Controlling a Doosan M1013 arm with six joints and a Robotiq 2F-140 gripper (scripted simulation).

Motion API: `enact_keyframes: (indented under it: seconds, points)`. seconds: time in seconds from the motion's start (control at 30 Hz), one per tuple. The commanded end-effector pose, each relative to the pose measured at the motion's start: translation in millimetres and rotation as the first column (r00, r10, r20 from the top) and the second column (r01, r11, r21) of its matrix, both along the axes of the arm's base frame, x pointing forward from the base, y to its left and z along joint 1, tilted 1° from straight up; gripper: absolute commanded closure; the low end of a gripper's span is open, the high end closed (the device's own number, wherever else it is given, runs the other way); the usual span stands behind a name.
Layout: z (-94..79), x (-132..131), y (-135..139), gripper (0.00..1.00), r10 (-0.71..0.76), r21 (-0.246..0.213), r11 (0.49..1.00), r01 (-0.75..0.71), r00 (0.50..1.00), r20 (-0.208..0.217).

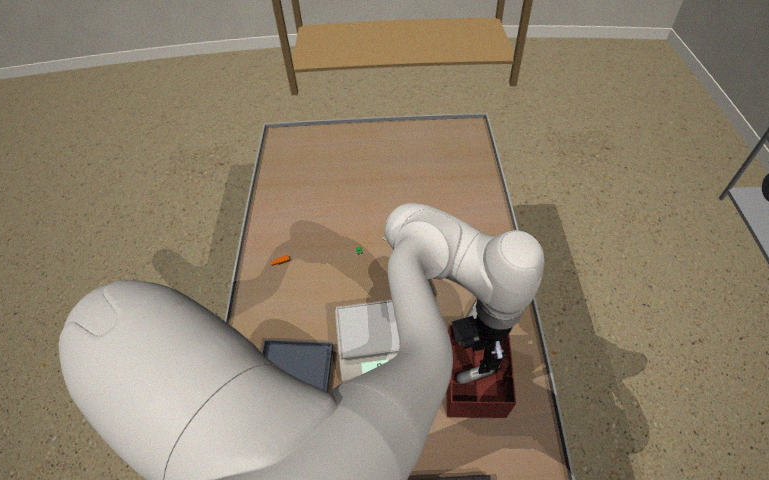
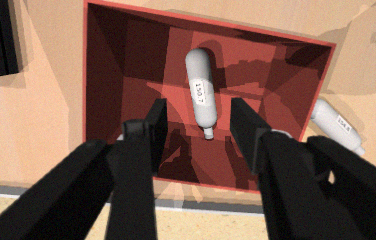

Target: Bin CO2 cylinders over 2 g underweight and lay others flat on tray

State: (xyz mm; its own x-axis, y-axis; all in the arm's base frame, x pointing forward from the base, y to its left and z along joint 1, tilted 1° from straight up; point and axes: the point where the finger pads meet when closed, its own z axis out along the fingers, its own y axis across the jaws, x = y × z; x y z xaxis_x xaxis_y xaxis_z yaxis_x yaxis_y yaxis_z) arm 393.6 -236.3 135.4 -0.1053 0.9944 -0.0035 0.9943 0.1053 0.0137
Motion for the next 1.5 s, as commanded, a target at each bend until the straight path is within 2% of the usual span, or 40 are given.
enact_keyframes:
  seconds: [0.0,0.6,1.03,1.47]
  points:
    - [0.5,0,0,0.6,0.0,0.0,1.0,0.0,1.0,0.001]
    - [2.7,0,0,0.6,0.0,0.0,1.0,0.0,1.0,0.001]
    - [29.9,0,0,0.6,0.0,0.0,1.0,0.0,1.0,0.001]
    - [40.5,0,0,0.6,0.0,0.0,1.0,0.0,1.0,0.001]
